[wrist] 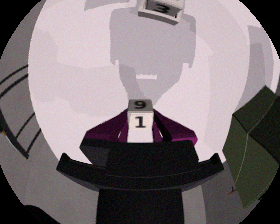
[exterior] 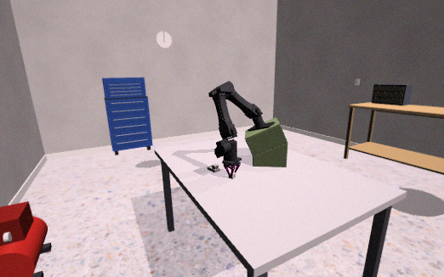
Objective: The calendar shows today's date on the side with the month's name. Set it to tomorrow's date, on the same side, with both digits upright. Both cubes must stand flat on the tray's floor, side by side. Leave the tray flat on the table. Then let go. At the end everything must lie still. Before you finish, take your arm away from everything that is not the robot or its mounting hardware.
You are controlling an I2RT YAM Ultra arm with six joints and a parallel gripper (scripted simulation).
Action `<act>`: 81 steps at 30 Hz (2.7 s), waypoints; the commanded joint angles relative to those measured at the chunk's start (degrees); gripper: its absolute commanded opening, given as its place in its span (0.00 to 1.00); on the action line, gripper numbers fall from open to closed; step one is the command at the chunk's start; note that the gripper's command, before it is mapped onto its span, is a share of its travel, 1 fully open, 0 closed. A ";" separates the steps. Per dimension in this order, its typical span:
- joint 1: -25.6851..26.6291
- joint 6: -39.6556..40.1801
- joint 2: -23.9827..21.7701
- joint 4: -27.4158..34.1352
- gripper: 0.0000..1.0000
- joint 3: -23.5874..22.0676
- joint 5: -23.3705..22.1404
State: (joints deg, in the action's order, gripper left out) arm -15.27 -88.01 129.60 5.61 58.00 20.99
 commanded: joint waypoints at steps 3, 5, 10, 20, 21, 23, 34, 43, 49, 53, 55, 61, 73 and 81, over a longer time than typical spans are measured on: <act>-0.14 0.05 -0.29 -0.03 0.26 0.19 0.04; -0.14 0.05 -0.29 -0.03 0.26 0.19 0.04; -0.14 0.05 -0.29 -0.03 0.26 0.19 0.04; -0.14 0.05 -0.29 -0.03 0.26 0.19 0.04; -0.14 0.05 -0.29 -0.03 0.26 0.19 0.04; -0.14 0.05 -0.29 -0.03 0.26 0.19 0.04; -0.14 0.05 -0.30 -0.02 0.26 0.18 0.04; -1.72 -1.61 -5.32 4.43 0.26 -0.98 0.39; -4.57 -4.61 -13.54 13.15 0.26 -1.57 0.96; -5.44 -5.53 -15.79 15.90 0.26 -1.41 1.12; -6.08 -6.22 -17.39 17.99 0.26 -1.18 1.24; -6.57 -6.74 -18.57 19.59 0.26 -0.96 1.33; -6.33 -4.17 -18.71 19.58 0.26 -1.00 1.28; -4.47 15.90 -19.73 19.53 0.26 -1.36 0.91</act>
State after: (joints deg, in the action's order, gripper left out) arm -19.77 -81.25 110.61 24.82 56.77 21.85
